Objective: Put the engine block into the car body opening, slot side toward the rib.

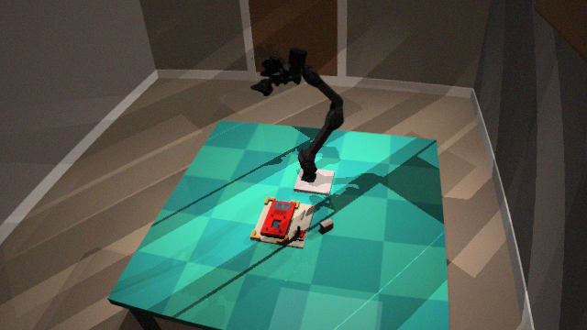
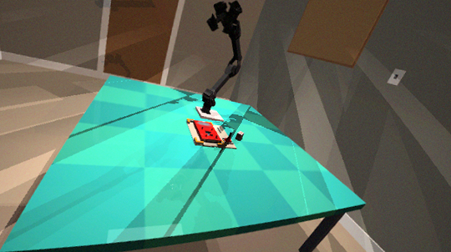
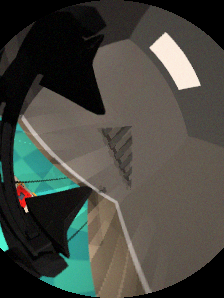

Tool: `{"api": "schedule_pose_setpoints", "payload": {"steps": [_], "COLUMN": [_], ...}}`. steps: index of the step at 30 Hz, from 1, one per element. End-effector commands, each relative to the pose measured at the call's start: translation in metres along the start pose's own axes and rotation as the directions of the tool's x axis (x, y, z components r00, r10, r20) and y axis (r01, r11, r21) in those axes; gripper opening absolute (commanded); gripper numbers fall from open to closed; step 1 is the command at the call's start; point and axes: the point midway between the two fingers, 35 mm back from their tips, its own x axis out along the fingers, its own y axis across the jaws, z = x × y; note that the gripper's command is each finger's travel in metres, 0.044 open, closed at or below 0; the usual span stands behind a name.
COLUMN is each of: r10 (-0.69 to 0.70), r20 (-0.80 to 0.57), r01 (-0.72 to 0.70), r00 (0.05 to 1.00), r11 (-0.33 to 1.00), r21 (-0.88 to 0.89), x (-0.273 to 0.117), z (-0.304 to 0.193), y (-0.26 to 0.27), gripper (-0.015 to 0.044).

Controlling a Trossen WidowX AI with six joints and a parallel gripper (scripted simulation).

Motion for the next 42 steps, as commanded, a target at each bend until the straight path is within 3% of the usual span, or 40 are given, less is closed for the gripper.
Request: {"api": "schedule_pose_setpoints", "payload": {"steps": [1,12,22,32,42], "r10": [-0.025,-0.075,-0.116,-0.168,-0.252], "r20": [-0.064,-0.286,-0.504,-0.667,-0.805], "r01": [0.031,0.174,0.384,0.562,0.788], "r00": [0.998,0.955,0.856,0.726,0.537], "r11": [0.995,0.924,0.796,0.704,0.490], "r21": [0.090,0.339,0.467,0.434,0.372], "x": [0.018,0.060,0.081,0.088,0.078], "z": [-0.013,-0.069,-0.141,-0.213,-0.295], "y": [-0.014,-0.042,-0.060,-0.073,-0.086], "gripper": [0.0440,0.0440,0.0440,0.0440,0.0440]}}
